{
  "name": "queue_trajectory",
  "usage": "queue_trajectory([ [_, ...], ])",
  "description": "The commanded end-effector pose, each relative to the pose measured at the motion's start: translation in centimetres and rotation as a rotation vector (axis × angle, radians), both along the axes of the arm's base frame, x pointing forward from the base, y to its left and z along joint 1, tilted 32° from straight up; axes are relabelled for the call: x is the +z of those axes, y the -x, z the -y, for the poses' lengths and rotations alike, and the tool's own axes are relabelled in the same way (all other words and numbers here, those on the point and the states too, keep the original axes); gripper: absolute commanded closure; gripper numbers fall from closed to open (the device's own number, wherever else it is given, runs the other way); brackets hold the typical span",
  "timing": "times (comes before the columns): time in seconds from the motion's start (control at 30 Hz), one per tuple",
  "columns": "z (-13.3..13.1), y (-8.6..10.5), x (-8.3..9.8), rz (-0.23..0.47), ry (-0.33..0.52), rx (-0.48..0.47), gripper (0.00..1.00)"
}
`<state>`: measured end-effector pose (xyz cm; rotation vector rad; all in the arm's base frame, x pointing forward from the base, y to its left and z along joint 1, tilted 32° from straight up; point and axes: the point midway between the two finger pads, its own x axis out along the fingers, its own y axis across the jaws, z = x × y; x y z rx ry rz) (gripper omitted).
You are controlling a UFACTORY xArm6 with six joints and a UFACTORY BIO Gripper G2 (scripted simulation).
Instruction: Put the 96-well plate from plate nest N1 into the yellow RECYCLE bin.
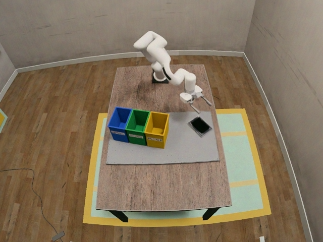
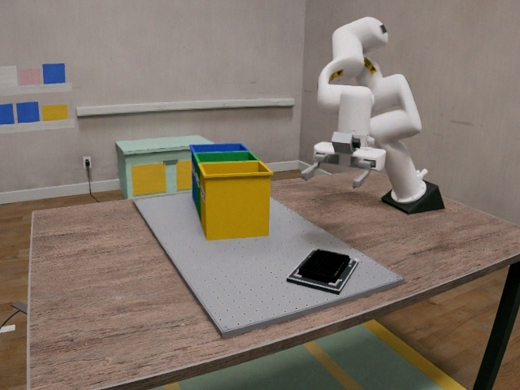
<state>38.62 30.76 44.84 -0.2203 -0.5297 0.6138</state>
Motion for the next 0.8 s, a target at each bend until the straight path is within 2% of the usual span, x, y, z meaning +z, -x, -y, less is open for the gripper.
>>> queue_trajectory([
  [0.0, -0.1, 0.0, 0.2, 0.003, -0.003, 0.001, 0.63],
  [0.13, -0.1, 0.0, 0.2, 0.003, -0.003, 0.001, 0.63],
  [0.77, 0.1, -1.5, -2.2, 0.003, -0.002, 0.001, 0.63],
])
